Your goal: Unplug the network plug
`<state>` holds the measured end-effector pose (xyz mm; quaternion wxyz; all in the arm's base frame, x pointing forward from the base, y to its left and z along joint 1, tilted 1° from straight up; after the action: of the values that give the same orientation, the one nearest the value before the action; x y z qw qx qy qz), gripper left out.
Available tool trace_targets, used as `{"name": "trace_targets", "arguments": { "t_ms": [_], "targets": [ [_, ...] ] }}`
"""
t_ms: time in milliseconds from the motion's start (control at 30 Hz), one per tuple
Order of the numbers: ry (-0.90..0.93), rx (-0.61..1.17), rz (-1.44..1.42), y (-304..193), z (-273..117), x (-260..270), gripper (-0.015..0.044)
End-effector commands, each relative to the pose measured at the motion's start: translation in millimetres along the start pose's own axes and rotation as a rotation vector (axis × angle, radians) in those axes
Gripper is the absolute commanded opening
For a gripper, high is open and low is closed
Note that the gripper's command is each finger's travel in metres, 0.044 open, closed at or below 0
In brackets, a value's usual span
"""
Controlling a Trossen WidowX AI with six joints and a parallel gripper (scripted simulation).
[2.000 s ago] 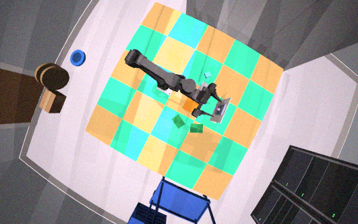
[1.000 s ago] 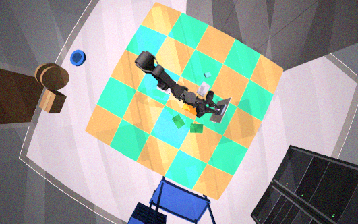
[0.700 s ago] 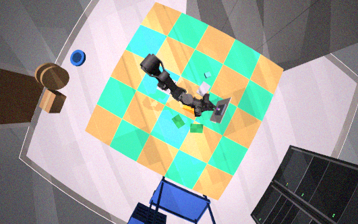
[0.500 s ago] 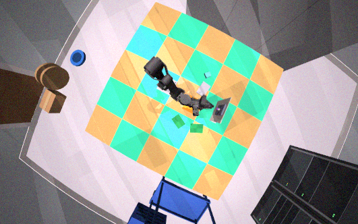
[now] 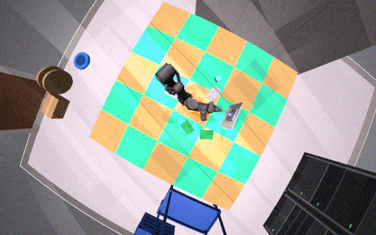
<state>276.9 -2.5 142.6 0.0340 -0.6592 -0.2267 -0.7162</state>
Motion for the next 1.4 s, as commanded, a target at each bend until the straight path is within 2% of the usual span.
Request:
{"name": "trace_targets", "arguments": {
  "t_ms": [0, 1167, 1233, 1367],
  "targets": [
    [0.001, 0.002, 0.007, 1.7, 5.7, -0.5, 0.0156],
    [0.006, 0.001, 0.005, 14.1, 55.4, -2.6, 0.0156],
    [0.006, 0.001, 0.005, 14.1, 55.4, -2.6, 0.0104],
    [0.006, 0.001, 0.005, 14.1, 55.4, -2.6, 0.0077]
  ]
}}
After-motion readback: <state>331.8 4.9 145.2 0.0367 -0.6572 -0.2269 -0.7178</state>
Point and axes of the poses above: the point midway between the two fingers, 35 mm back from their tips, its own z axis out along the fingers, its own x axis across the jaws, y = z × x, the point moved 5 cm from there along -z, back along the fingers, and after that the axes turned 14 degrees about -z, right-handed, at the moved point
